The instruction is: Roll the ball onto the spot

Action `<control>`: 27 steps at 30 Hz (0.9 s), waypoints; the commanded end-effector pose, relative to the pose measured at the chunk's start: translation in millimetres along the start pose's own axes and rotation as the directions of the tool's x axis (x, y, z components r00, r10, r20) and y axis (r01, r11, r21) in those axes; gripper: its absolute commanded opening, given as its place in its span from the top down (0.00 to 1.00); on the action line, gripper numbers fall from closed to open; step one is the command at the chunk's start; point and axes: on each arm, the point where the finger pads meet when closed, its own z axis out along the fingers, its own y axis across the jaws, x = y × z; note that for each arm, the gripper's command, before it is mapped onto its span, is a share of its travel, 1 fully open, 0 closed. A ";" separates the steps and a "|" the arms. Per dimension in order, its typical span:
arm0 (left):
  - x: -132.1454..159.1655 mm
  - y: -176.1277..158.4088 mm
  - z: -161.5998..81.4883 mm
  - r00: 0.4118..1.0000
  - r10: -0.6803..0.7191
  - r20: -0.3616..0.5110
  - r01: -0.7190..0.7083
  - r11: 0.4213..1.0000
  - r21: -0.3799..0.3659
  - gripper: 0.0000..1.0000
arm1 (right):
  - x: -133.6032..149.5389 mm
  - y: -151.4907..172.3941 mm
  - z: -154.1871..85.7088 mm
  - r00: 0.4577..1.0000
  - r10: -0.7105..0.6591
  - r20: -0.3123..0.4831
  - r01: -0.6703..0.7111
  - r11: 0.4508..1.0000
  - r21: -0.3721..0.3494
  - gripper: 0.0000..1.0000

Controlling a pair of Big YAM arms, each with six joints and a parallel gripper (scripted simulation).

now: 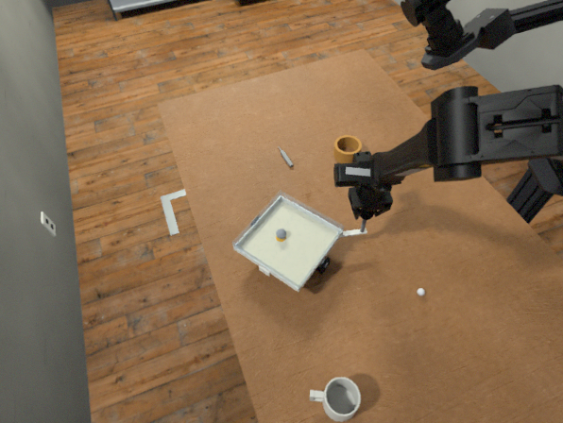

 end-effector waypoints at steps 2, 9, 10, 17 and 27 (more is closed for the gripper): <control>-4.2 3.5 -13.6 1.000 0.004 0.006 -0.004 1.000 -0.016 0.43 | -22.0 -3.2 3.8 0.999 -0.013 0.038 0.012 1.000 0.008 0.00; -4.1 3.4 -18.6 1.000 0.004 0.005 -0.004 1.000 -0.016 0.43 | -22.0 -3.2 3.8 0.999 -0.013 0.038 0.012 1.000 0.008 0.00; -4.1 3.3 -19.8 1.000 0.004 0.005 -0.004 1.000 -0.016 0.43 | -22.0 -3.2 3.8 0.999 -0.013 0.038 0.012 1.000 0.008 0.00; -4.0 3.1 -30.7 1.000 0.004 0.005 -0.004 1.000 -0.016 0.43 | -22.0 -3.2 3.8 0.999 -0.013 0.038 0.012 1.000 0.008 0.00; -3.9 2.7 -45.4 1.000 0.004 0.005 -0.004 1.000 -0.016 0.43 | -22.0 -3.2 3.8 0.999 -0.013 0.038 0.012 1.000 0.008 0.00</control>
